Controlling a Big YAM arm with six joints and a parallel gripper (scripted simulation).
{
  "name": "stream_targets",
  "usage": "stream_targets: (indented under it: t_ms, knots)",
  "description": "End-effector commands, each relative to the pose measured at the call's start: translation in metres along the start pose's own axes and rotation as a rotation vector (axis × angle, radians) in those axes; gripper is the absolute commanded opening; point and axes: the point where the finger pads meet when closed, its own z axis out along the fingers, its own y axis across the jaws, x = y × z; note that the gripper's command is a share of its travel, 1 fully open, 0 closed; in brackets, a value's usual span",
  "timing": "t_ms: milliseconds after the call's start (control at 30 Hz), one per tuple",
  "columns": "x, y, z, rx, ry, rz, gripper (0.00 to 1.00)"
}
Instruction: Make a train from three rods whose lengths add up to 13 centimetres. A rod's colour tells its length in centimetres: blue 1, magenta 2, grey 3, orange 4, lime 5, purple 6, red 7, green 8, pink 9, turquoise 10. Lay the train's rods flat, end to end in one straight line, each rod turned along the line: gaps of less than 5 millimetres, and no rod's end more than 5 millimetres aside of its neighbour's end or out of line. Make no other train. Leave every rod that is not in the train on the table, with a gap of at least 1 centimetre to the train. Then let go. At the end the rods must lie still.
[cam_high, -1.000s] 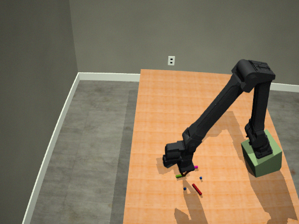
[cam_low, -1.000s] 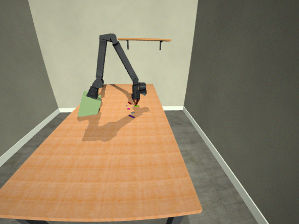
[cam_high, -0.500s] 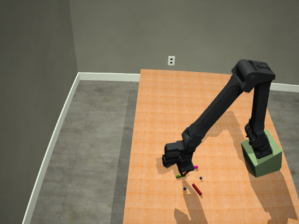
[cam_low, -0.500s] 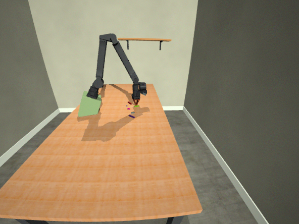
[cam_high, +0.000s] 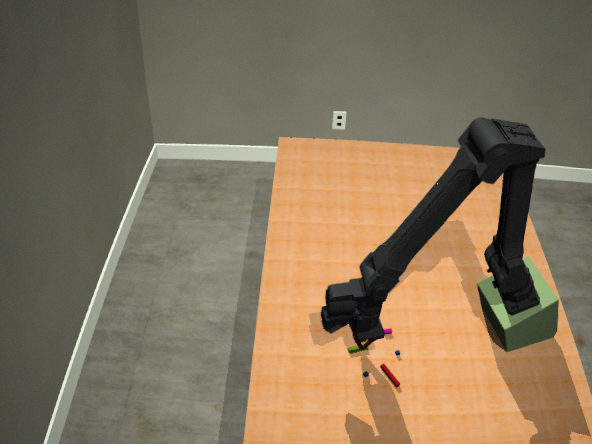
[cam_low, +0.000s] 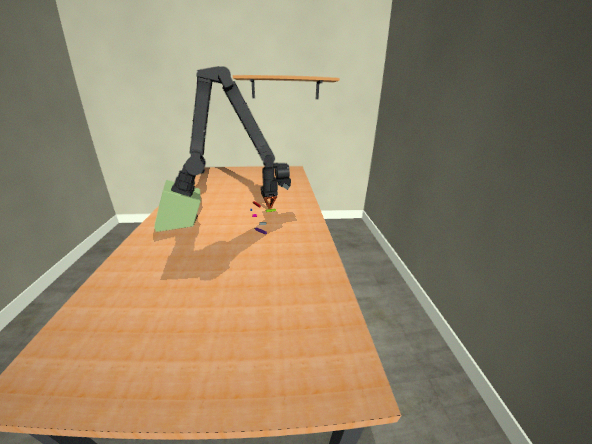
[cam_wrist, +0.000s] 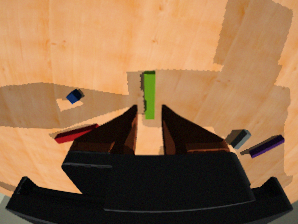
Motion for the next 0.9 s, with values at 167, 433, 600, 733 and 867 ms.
stream_targets:
  t_ms: [167,433,600,733,867]
  knots:
    - [-0.0122,0.0048,-0.0003,-0.003,-0.009,-0.007,0.23]
    - [-0.0122,0.0048,-0.0003,-0.003,-0.009,-0.007,0.23]
    - [-0.0146,0.0047,-0.001,-0.003,-0.012,-0.007,0.23]
    - [-0.017,0.0046,-0.0018,-0.003,-0.014,-0.007,0.23]
    - [-0.0184,0.0044,-0.0018,-0.002,-0.016,-0.008,0.23]
